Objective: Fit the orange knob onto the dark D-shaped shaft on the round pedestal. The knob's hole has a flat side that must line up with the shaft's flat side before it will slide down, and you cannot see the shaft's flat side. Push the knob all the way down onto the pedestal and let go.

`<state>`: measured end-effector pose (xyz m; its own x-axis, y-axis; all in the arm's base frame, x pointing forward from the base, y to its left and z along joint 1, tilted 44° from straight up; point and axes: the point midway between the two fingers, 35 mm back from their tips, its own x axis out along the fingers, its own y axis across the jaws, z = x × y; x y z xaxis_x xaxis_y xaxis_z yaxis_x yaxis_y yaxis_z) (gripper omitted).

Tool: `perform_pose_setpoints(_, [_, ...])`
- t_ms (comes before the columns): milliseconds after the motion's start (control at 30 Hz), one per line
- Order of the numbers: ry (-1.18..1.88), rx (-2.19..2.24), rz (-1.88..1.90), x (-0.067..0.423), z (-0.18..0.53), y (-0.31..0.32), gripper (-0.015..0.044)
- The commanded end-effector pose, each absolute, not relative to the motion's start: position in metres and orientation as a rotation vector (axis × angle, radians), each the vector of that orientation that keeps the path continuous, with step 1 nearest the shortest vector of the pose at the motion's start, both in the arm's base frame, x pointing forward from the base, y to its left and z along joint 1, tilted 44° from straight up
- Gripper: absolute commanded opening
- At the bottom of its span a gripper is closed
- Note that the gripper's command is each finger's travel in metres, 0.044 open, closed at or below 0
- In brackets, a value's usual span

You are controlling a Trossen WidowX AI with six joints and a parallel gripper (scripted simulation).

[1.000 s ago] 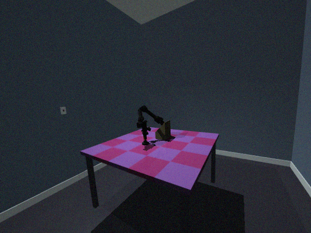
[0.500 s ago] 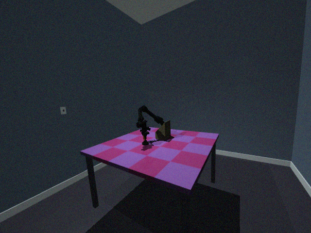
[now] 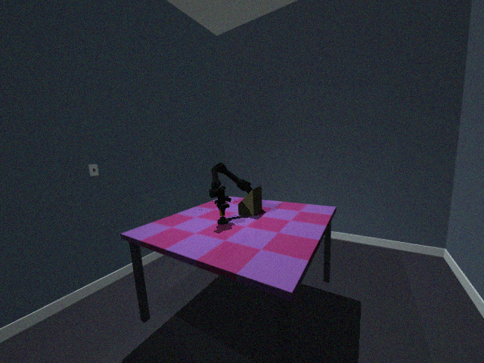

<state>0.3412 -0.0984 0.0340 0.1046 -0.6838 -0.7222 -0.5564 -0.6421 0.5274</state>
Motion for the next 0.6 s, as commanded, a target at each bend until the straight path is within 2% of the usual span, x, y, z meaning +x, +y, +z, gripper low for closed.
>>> perform_pose_setpoints(0, [-1.261, 2.237, -1.579, 0.3416, 0.0334, -0.0994, 0.0])
perform_pose_setpoints(567, [-1.231, 2.22, -1.587, 0.342, 0.0376, -0.0969, 0.0])
